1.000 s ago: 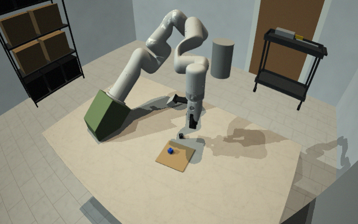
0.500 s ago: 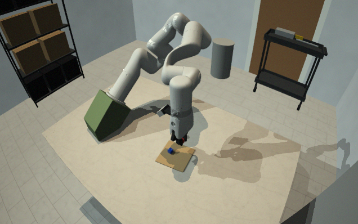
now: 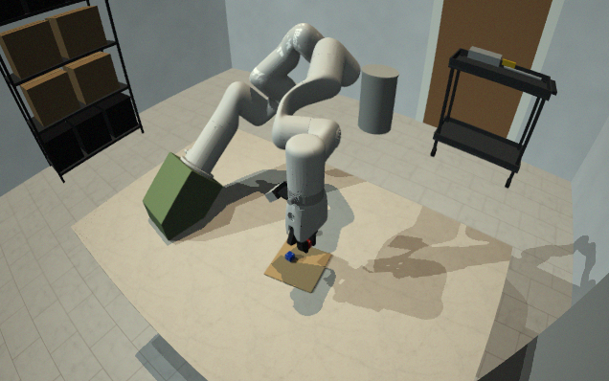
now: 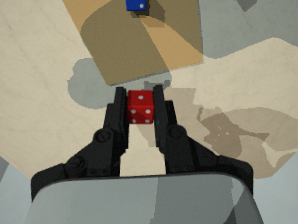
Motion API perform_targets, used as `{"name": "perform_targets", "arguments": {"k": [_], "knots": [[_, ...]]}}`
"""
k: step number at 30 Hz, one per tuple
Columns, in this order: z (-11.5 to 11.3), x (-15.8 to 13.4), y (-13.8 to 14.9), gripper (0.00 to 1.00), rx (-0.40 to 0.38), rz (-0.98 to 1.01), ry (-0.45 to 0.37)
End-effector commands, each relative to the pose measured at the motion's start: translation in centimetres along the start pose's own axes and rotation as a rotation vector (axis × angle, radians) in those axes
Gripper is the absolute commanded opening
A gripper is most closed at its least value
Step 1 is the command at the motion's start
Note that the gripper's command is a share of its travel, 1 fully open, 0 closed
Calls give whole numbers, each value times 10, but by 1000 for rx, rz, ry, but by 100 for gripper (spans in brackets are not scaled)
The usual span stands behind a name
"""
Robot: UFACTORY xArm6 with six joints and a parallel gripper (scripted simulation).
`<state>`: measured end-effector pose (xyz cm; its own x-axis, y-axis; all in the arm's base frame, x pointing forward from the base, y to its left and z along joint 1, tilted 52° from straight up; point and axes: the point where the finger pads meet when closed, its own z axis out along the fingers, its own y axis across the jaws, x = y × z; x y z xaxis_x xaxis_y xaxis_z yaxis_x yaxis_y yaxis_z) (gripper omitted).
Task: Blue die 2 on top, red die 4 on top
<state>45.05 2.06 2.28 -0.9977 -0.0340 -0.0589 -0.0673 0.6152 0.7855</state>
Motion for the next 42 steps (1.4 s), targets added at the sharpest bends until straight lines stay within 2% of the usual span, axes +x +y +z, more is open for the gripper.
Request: {"name": "perform_targets", "arguments": {"k": [1, 7, 22, 30, 42], "knots": [[4, -1, 0, 15, 1, 0, -2], [16, -1, 0, 15, 1, 0, -2], [82, -2, -1, 15, 1, 0, -2], [93, -3, -1, 15, 1, 0, -2], [94, -3, -1, 15, 1, 0, -2]]}}
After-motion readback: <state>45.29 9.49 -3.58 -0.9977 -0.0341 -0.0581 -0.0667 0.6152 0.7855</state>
